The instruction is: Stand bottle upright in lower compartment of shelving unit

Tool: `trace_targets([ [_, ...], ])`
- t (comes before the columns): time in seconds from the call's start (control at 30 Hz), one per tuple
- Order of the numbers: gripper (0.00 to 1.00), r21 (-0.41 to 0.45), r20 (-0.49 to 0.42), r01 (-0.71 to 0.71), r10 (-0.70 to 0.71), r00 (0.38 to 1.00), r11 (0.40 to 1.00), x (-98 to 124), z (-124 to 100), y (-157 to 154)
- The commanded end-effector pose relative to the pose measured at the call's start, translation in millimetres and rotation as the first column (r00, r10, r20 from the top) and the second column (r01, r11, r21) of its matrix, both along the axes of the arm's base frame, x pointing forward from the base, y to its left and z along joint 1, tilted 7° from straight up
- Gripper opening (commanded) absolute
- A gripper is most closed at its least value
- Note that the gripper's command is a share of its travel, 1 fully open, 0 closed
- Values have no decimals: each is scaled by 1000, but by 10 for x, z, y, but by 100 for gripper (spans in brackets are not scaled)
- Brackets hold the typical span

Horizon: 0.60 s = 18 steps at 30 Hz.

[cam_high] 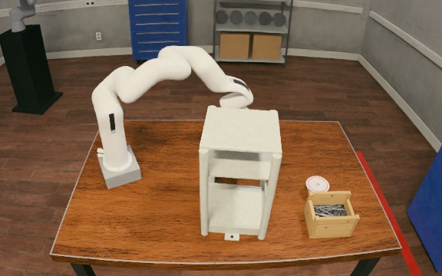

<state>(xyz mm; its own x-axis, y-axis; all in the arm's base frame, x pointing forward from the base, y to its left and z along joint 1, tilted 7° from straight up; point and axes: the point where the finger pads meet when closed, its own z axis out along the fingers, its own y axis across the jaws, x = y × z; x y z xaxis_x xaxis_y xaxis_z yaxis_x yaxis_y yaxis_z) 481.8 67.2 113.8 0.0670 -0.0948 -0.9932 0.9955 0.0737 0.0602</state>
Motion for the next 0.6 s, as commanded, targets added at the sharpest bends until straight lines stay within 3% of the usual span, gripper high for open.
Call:
trace_targets([
  [0.0,0,2,4,0,0,1000,1000,14,26,-93],
  [0.57,0,2,4,0,0,1000,1000,45,71,-546],
])
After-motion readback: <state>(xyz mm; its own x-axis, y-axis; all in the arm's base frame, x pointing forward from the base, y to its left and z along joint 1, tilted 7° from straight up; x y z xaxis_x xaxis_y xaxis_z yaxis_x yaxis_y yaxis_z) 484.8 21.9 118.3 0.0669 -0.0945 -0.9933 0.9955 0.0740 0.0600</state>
